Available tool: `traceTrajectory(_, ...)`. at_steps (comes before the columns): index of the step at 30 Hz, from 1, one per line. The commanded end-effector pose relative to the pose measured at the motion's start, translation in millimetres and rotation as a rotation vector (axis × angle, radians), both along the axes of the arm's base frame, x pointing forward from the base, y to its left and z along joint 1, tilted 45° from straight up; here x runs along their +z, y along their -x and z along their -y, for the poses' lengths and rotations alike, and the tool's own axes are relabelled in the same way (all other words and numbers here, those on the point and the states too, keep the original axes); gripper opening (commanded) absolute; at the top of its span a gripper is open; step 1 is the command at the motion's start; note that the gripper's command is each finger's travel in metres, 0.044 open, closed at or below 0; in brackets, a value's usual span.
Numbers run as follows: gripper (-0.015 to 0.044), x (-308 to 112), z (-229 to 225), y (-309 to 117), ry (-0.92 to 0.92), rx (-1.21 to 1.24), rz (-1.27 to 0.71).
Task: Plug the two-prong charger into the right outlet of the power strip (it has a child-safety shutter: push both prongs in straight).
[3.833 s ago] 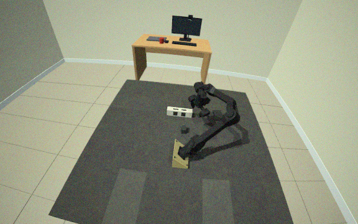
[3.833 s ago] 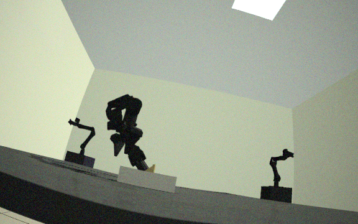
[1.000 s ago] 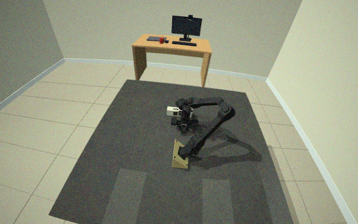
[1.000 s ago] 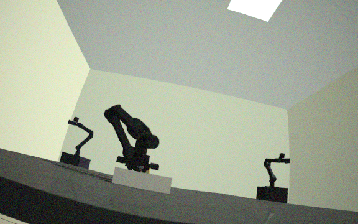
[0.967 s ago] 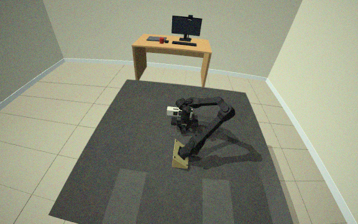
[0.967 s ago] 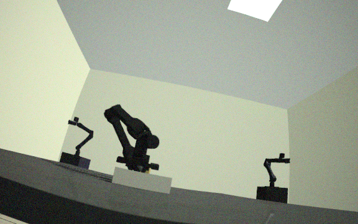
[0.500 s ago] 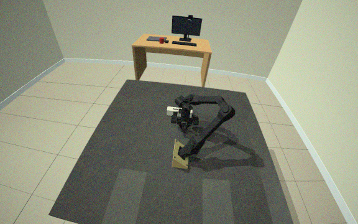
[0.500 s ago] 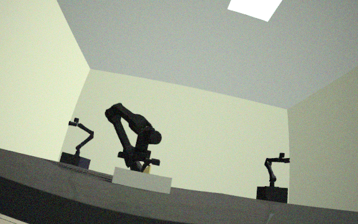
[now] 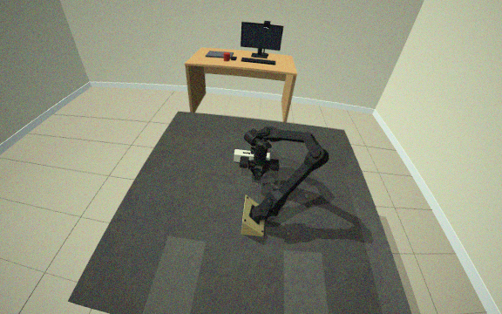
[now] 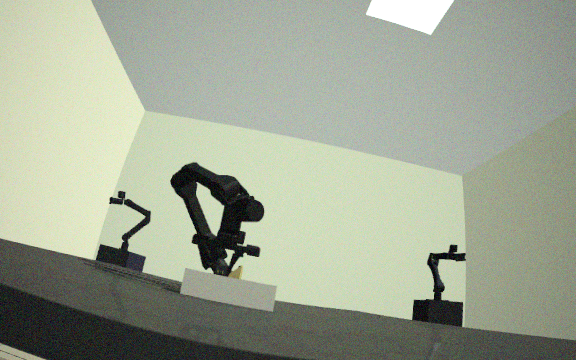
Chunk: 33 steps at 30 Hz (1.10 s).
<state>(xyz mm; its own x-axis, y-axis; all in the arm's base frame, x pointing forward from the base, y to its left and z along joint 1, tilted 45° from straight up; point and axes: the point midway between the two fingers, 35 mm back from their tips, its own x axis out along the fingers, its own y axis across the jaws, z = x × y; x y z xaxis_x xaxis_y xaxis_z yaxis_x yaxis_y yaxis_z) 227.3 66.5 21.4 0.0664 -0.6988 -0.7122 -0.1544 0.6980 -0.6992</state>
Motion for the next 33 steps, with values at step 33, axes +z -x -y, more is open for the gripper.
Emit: traceTrajectory(33,0.0000,-27.7,8.4,-56.4,-0.007,-0.016,0.021)
